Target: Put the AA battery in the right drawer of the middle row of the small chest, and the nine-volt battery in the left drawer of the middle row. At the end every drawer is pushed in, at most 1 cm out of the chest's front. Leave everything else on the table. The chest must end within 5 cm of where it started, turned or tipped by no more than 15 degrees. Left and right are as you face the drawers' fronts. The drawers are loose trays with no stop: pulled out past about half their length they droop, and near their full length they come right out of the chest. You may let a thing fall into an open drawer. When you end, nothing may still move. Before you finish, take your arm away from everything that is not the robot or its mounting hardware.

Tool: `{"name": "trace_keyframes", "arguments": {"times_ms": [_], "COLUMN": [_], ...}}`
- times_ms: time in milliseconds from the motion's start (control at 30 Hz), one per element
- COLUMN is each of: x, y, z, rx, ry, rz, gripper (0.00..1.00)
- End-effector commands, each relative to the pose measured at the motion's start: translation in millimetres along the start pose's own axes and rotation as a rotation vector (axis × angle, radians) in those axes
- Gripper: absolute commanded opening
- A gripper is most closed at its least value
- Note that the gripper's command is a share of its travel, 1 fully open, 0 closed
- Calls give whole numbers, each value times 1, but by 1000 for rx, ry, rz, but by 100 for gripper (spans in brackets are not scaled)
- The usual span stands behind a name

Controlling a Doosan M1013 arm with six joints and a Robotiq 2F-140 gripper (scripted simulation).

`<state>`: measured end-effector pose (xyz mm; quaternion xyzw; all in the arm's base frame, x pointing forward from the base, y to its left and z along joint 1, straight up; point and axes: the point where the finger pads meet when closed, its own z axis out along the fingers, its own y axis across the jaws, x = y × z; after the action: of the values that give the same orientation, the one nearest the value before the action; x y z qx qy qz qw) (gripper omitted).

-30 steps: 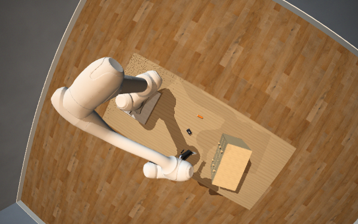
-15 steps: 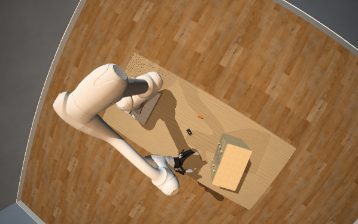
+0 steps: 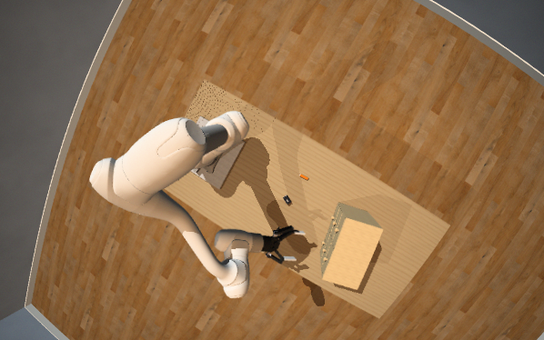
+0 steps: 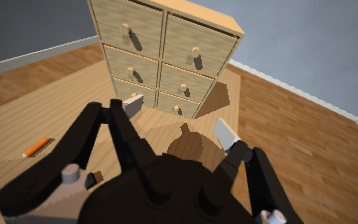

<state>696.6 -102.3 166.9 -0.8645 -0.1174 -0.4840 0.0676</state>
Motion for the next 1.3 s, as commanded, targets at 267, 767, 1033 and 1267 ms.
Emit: {"name": "trace_keyframes", "arguments": {"times_ms": [267, 767, 1033, 1267], "x": [-8, -9, -9, -9], "y": [-2, -2, -2, -2], "z": [16, 19, 19, 19], "rx": [-8, -9, -9, -9], "ry": [169, 199, 199, 199], "rz": [-6, -7, -7, -7], "gripper": [100, 20, 20, 20]}}
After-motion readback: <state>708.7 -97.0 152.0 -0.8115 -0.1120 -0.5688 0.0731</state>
